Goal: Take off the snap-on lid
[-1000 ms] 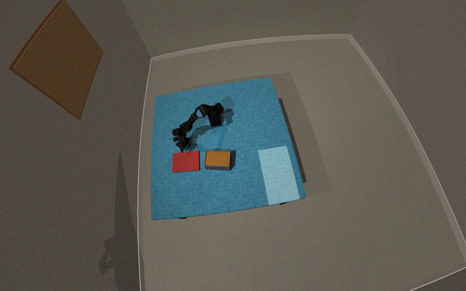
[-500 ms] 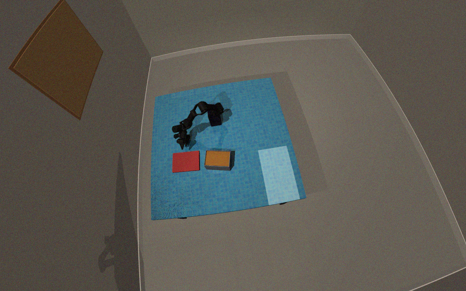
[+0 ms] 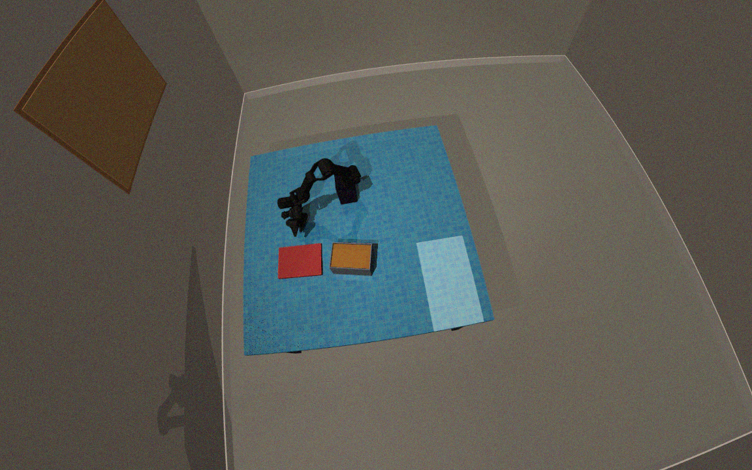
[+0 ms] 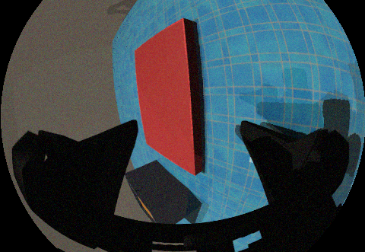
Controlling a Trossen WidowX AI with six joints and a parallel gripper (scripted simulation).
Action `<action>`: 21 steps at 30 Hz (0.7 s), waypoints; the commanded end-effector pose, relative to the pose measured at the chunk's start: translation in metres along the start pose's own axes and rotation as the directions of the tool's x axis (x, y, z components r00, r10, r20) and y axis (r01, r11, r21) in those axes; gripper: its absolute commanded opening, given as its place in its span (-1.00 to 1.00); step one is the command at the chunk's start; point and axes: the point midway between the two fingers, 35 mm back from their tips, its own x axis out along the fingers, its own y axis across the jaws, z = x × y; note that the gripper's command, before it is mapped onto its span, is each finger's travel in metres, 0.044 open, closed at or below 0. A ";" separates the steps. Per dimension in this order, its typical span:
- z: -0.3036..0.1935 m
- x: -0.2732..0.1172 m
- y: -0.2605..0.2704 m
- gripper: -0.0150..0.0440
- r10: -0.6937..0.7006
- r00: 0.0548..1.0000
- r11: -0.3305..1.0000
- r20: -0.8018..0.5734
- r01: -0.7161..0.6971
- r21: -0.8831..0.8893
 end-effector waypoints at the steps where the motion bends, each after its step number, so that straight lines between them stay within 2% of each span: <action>1: -0.001 -0.002 0.001 1.00 -0.001 1.000 1.000 -0.006 0.001 -0.002; 21: 0.001 -0.036 0.022 1.00 -0.002 1.000 1.000 -0.005 0.002 -0.002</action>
